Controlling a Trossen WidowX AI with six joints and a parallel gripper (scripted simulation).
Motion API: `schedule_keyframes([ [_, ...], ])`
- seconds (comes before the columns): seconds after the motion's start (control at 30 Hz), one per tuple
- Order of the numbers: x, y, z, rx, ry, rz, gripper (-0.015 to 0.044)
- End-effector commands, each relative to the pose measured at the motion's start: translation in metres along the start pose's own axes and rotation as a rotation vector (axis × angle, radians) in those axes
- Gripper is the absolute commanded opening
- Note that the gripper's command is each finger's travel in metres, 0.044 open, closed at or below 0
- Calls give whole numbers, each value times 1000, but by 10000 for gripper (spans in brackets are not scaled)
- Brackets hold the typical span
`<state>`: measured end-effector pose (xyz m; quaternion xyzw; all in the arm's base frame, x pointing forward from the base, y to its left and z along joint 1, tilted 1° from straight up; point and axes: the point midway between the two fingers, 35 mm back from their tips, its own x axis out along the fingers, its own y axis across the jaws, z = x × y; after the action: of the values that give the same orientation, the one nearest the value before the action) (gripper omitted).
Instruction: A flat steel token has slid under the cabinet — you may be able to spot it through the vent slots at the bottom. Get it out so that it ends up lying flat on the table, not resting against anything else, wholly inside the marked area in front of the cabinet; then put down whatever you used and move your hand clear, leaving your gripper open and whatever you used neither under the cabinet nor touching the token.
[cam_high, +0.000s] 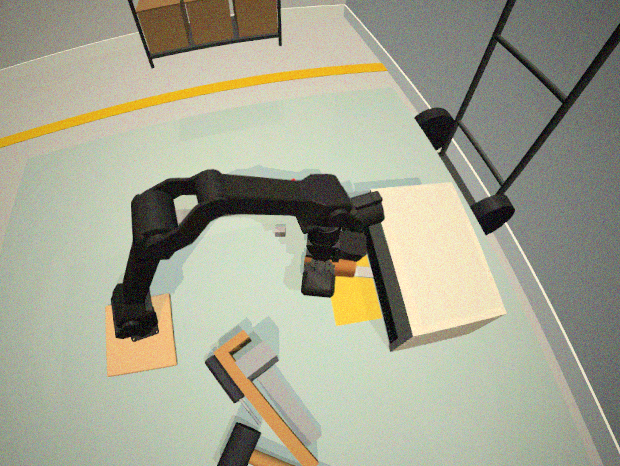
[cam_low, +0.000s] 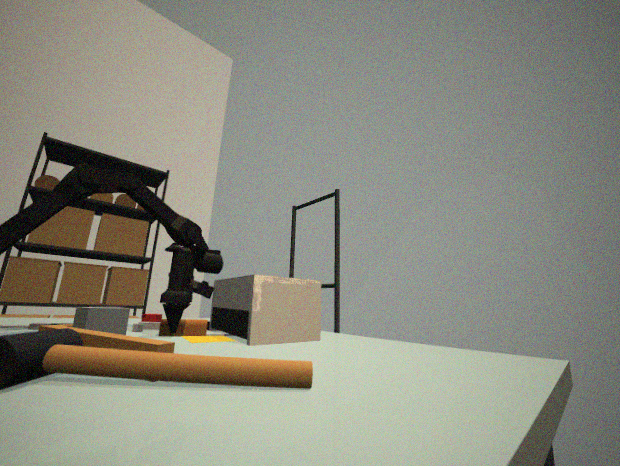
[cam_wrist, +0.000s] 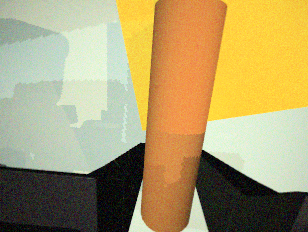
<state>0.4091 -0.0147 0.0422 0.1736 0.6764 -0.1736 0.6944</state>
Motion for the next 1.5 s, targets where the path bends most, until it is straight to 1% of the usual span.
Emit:
schedule_keyframes([
  [0.0, 1, -4, 2, 0, -6, -10, 0],
  [1.47, 1, -2, -39, 0, -3, -10, 0],
])
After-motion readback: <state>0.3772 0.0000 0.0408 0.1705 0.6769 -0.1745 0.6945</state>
